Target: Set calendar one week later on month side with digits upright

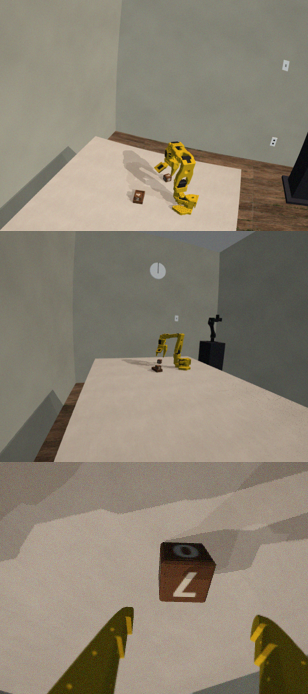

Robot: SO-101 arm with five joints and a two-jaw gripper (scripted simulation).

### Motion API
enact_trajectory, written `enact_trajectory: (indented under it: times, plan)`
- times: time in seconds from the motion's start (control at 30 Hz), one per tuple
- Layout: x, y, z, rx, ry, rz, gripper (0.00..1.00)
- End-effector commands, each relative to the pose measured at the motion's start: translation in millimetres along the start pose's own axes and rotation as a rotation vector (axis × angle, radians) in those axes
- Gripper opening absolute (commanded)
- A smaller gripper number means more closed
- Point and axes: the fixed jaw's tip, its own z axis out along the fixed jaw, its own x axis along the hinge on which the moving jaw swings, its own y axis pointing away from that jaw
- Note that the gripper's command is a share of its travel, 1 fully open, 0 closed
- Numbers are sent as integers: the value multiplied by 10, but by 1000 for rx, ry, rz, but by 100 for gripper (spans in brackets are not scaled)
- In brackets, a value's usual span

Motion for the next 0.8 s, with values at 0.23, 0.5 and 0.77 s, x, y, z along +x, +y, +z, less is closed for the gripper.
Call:
enact_trajectory:
  times: [0.23, 0.5, 0.77]
  plan:
    - [28, -42, -33, 31, 7, 1, 35]
    - [28, -45, -16, 31, 7, 1, 35]
    - [31, -54, 53, 31, 7, 1, 35]
